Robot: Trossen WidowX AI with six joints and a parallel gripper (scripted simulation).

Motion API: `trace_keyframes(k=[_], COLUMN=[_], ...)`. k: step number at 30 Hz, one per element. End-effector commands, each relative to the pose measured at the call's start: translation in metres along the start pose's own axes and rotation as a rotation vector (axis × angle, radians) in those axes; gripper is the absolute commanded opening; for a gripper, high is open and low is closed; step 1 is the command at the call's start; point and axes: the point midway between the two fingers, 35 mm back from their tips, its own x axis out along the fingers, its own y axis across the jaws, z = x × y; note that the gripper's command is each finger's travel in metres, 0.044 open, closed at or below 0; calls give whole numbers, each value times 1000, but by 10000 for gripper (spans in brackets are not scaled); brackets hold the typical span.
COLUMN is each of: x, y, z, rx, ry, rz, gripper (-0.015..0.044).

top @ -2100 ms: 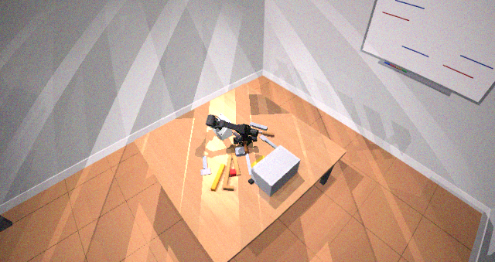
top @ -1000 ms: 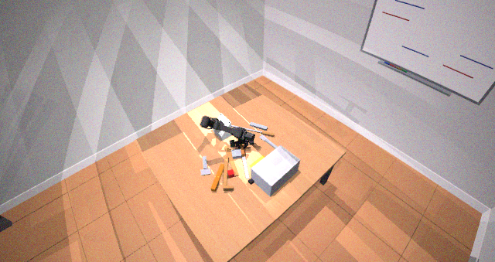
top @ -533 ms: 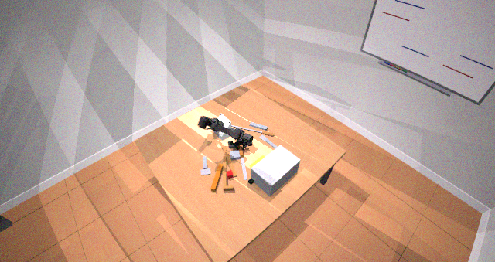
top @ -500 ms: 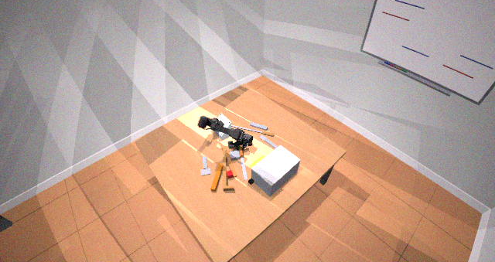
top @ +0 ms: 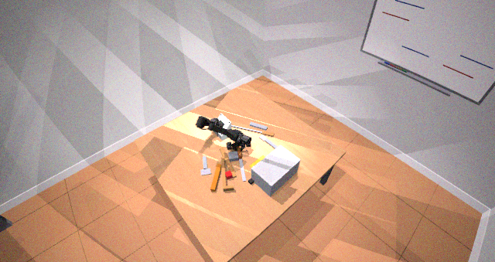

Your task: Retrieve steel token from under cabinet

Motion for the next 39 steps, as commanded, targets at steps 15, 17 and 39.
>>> trace_keyframes(k=[15, 17, 39], x=[0, 0, 0], y=[21, 21, 38], z=[-10, -11, -14], rx=[11, 11, 11], ry=[5, 5, 5], rz=[6, 6, 7], gripper=[0, 0, 0])
